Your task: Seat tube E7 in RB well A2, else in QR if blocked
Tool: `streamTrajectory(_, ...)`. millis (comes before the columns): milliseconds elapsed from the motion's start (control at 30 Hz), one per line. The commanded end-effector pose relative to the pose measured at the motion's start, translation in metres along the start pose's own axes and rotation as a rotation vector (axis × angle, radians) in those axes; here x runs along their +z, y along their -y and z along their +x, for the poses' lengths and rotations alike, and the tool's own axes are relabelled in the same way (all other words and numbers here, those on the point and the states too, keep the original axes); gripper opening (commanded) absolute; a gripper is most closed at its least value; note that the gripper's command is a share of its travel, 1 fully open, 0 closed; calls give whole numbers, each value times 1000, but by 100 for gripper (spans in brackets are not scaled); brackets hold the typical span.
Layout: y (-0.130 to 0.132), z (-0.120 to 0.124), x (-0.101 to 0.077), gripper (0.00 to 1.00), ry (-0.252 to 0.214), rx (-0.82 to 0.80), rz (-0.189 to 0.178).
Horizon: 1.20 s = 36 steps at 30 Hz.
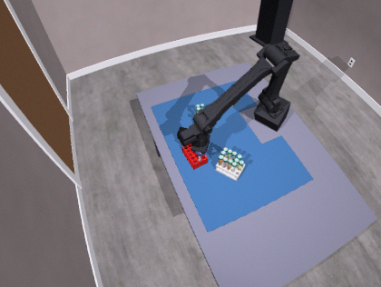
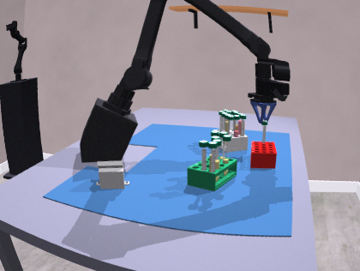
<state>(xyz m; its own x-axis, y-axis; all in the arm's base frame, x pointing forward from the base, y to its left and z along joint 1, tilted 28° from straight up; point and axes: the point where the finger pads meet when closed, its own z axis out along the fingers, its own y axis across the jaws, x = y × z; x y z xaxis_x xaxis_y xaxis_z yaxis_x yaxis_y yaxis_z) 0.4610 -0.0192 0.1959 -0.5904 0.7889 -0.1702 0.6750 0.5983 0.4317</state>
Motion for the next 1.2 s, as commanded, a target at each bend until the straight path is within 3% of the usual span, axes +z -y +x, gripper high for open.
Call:
streamTrajectory(0,-7,-2,4,30,12,-2,-12)
streamTrajectory(300,-6,-1,3,30,13,-3,-14)
streamTrajectory(333,-6,-1,3,0,13,-3,-14)
streamTrajectory(1167,-6,-1,3,0,13,-4,-14)
